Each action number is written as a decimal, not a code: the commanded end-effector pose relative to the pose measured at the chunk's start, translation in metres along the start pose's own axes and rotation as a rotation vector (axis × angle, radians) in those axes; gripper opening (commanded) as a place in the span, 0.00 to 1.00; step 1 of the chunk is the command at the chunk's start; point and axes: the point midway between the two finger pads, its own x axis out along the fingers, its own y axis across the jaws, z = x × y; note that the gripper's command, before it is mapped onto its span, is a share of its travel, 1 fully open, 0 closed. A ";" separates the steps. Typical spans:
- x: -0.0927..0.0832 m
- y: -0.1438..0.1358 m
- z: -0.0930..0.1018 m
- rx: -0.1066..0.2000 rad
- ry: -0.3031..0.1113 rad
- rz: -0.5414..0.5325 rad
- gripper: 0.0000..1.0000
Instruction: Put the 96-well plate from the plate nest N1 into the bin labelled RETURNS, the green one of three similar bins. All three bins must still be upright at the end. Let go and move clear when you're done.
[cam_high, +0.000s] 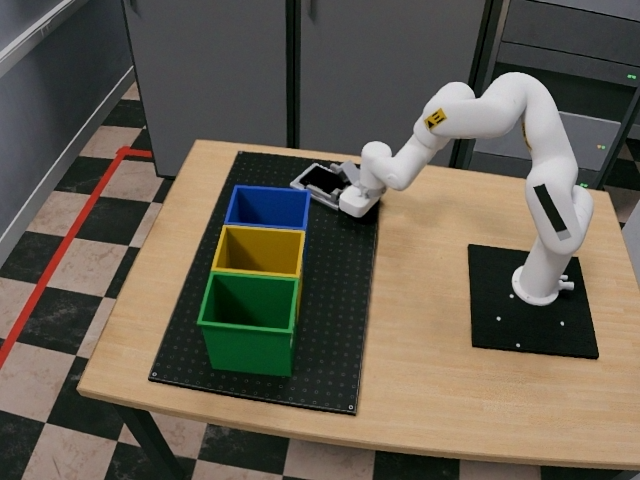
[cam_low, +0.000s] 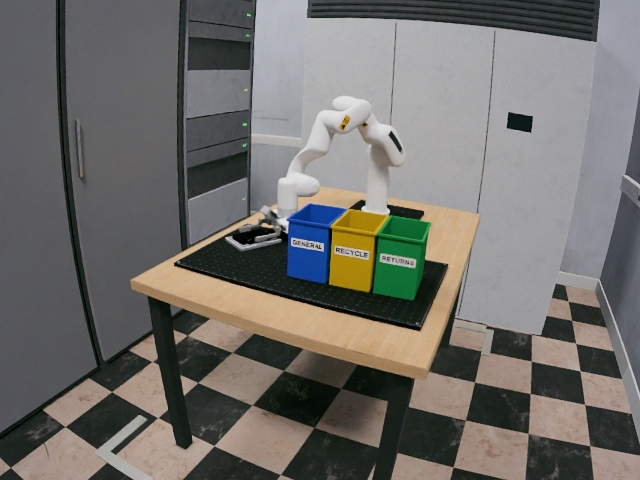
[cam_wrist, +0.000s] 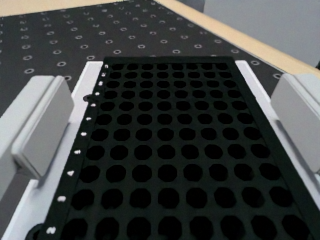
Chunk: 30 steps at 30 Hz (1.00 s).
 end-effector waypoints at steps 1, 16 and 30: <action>0.001 0.000 0.002 0.007 -0.005 0.000 0.37; 0.001 0.000 0.002 0.007 -0.005 0.000 0.00; 0.001 0.000 0.002 0.007 -0.005 0.000 0.00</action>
